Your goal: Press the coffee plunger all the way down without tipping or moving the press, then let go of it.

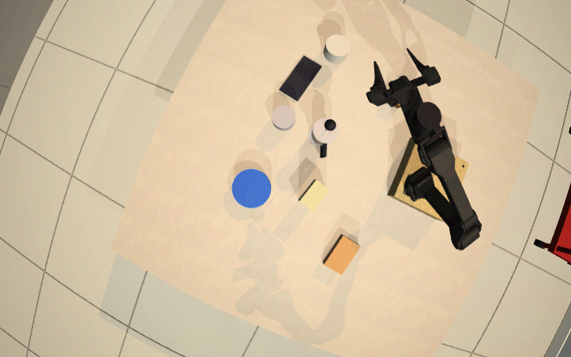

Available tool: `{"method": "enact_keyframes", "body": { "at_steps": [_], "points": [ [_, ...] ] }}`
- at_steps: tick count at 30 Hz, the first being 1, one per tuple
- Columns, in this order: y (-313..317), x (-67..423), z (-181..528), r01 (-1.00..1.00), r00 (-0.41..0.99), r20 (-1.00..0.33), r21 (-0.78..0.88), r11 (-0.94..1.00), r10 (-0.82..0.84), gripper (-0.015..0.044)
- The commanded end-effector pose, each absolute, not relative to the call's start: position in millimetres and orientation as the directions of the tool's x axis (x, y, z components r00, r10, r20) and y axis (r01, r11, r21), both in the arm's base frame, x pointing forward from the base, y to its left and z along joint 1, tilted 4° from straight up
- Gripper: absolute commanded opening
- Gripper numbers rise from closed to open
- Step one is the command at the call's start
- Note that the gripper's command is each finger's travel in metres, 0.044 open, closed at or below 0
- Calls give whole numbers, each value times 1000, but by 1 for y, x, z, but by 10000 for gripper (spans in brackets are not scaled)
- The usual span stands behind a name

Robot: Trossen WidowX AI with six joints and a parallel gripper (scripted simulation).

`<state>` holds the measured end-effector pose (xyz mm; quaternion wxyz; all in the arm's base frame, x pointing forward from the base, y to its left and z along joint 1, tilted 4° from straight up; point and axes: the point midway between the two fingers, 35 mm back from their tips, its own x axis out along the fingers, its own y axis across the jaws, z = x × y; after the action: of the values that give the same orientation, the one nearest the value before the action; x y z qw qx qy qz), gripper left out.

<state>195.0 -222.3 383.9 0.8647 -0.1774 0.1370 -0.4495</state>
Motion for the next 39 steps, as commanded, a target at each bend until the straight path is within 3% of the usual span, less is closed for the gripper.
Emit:
{"method": "enact_keyframes", "body": {
  "at_steps": [1, 9, 20, 39],
  "points": [
    [-165, 229, 349, 568, 750, -205, -287, 771, -629, 440],
    [-59, 250, 291, 227, 886, -416, -2, 974, -207, 440],
    [-57, 254, 230, 216, 887, -420, 5, 976, -194, 440],
    [-60, 269, 224, 213, 888, -419, 4, 977, -192, 440]
  ]
}}
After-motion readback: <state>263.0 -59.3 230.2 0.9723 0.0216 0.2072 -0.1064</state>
